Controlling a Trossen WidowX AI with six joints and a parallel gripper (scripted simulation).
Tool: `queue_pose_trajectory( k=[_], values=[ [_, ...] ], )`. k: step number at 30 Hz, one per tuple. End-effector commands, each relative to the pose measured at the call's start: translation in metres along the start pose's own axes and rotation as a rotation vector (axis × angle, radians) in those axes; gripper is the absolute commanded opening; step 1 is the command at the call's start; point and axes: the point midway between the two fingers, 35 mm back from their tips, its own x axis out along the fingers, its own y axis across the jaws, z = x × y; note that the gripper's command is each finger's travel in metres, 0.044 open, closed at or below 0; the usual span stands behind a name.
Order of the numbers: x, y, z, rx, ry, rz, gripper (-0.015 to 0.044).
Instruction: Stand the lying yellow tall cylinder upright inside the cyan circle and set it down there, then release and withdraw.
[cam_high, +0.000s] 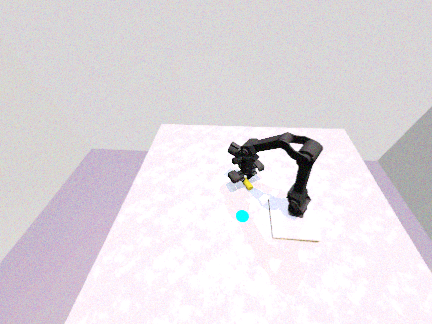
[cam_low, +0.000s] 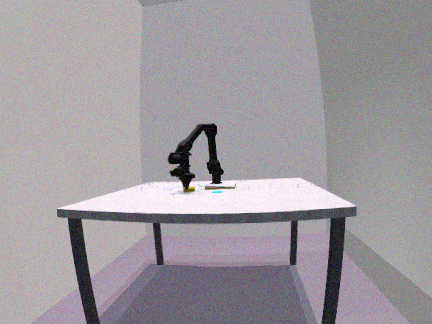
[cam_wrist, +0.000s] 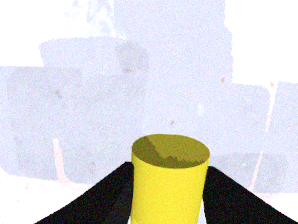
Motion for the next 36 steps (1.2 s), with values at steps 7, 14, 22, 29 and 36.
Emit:
queue_pose_trajectory(
  k=[7, 14, 22, 29, 36],
  values=[
    [-0.015, 0.001, 0.003, 0.003, 0.000, -0.002, 0.0105],
    [-0.037, 0.002, 0.005, 0.003, 0.000, -0.002, 0.0105],
    [-0.062, 0.002, 0.006, 0.003, 0.000, -0.002, 0.0105],
    [-0.085, 0.001, 0.004, 0.003, 0.000, -0.003, 0.0105],
    [-0.107, 0.000, 0.000, 0.003, 0.000, -0.003, 0.0105]
  ],
)
